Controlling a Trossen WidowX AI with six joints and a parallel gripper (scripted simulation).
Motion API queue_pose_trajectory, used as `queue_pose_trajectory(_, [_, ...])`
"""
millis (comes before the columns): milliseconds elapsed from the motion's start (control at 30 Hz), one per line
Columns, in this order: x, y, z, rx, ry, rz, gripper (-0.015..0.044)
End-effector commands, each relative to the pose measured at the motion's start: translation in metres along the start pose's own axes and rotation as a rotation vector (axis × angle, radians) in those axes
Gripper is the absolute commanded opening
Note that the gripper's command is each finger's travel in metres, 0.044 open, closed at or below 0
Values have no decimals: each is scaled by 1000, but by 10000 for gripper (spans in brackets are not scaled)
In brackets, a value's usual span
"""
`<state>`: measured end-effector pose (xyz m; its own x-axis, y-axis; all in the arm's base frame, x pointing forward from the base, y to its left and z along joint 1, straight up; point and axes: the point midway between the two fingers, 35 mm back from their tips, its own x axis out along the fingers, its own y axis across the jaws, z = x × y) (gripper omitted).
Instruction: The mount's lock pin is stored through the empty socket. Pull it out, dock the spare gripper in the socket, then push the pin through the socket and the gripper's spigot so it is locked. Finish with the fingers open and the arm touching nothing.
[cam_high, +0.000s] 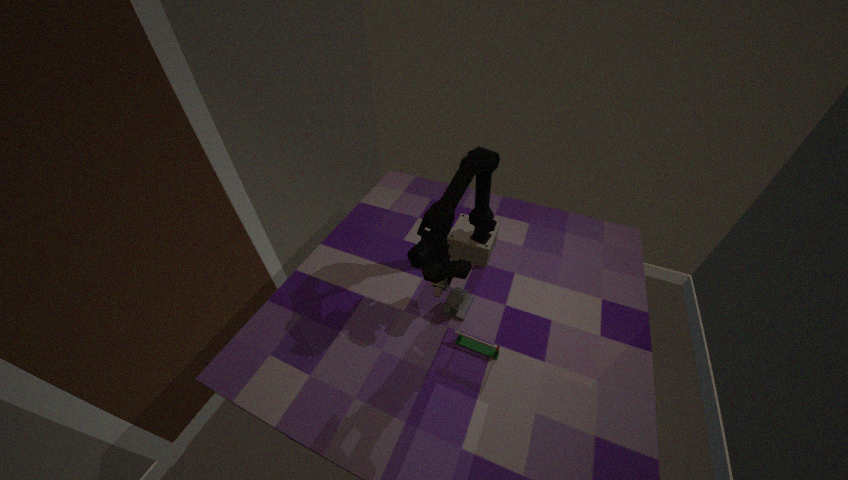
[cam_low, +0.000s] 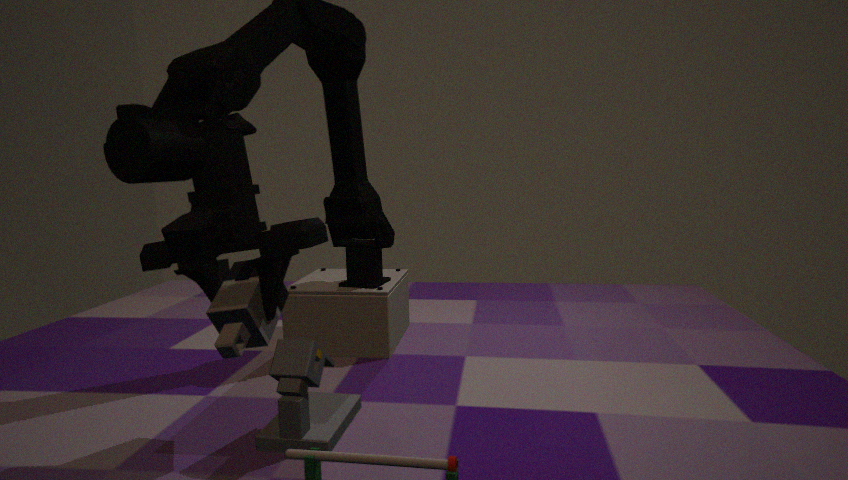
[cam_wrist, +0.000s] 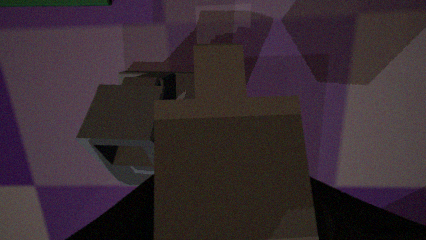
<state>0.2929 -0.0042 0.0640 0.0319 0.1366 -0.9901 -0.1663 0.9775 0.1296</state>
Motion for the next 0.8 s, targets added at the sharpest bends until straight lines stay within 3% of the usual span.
queue_pose_trajectory(0, [-4, 7, -4, 8, 37, -8, 0])
queue_pose_trajectory(767, [-18, 53, -41, 32, 284, -73, 0])
